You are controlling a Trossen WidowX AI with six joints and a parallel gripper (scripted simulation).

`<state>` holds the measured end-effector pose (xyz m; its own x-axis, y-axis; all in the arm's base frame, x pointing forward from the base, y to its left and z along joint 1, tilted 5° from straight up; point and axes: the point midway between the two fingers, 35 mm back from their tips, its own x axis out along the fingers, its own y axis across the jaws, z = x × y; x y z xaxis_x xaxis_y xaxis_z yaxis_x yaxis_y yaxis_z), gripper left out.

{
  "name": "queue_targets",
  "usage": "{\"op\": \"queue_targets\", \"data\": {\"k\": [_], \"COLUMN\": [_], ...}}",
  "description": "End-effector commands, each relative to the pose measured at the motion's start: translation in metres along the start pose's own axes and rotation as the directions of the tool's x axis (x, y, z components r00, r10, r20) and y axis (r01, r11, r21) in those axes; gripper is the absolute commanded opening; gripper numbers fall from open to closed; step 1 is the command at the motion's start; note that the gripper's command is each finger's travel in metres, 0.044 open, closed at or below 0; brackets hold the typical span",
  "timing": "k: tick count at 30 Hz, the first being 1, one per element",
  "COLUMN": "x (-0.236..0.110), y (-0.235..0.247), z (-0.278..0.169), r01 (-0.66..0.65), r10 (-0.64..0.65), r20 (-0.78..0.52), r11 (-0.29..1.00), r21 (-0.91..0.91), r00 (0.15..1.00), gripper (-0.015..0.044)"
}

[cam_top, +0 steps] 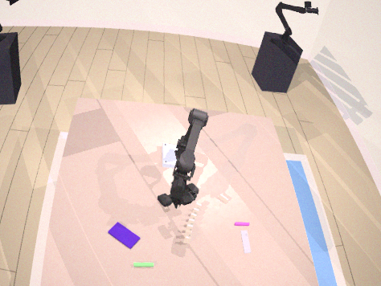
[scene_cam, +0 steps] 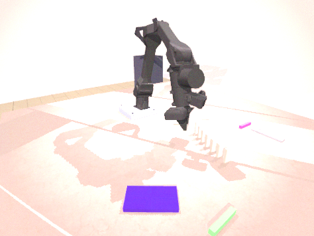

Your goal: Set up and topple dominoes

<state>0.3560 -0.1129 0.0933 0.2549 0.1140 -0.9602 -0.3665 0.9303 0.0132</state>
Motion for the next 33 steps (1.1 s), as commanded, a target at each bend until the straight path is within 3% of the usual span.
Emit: {"op": "queue_targets", "data": {"k": [1, 15, 33], "x": [0.009, 0.035, 0.042], "y": [-0.008, -0.034, -0.051], "z": [0.005, 0.020, 0.018], "r01": [0.006, 0.004, -0.066], "r10": [-0.008, -0.053, -0.085], "r20": [0.070, 0.339, 0.618], "r11": [0.999, 0.990, 0.974], "r21": [0.038, 0.143, 0.218], "r00": [0.998, 0.939, 0.782], "gripper": [0.0027, 0.0027, 0.0027]}}
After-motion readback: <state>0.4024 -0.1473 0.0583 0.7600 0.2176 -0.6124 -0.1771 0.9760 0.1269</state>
